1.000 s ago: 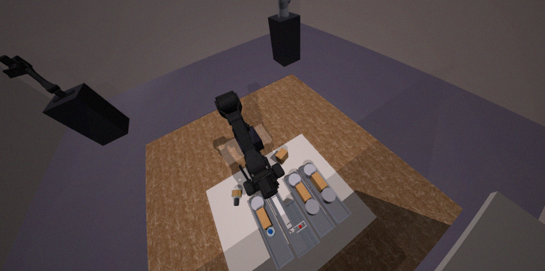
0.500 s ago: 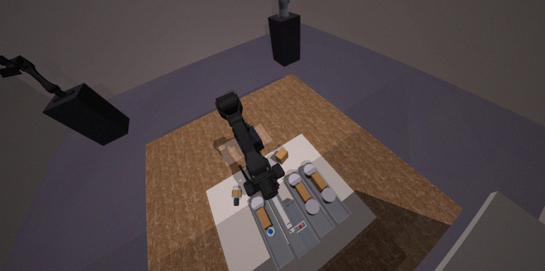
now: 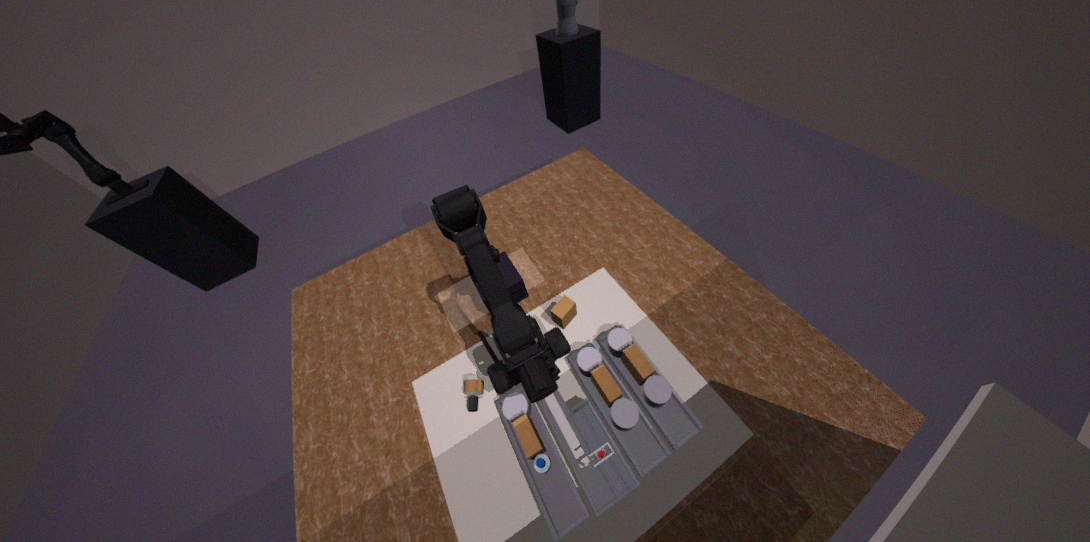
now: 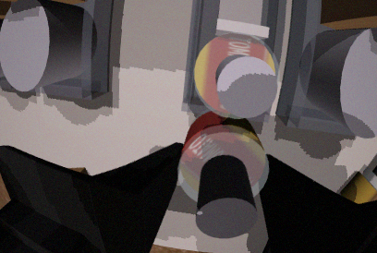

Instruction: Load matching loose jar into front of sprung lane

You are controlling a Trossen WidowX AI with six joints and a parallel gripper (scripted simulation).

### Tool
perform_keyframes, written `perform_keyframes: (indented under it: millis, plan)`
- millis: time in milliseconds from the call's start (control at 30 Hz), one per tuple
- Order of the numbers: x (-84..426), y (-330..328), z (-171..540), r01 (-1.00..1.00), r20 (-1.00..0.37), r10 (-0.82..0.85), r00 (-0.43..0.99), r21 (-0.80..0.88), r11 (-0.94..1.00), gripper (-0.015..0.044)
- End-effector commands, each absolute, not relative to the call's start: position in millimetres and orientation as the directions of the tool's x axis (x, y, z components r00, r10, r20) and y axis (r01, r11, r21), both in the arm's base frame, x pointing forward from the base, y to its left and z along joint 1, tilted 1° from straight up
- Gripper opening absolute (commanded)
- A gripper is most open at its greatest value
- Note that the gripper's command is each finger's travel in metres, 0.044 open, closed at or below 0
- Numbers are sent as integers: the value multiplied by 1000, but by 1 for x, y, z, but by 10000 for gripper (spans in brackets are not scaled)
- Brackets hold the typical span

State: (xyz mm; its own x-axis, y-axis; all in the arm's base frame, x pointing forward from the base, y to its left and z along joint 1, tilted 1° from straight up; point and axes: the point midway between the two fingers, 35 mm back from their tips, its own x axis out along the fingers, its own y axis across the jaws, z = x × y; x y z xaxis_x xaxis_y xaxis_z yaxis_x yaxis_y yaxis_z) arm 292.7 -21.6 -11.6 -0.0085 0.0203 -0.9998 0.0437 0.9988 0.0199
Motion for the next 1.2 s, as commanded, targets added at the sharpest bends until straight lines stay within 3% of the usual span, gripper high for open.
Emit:
perform_keyframes:
  millis: [0, 1167]
  plan:
    - [305, -23, -8, 41, -1000, 13, 25, 14, 999, 0]
    - [319, -24, -6, 41, -1000, 13, 26, 14, 999, 0]
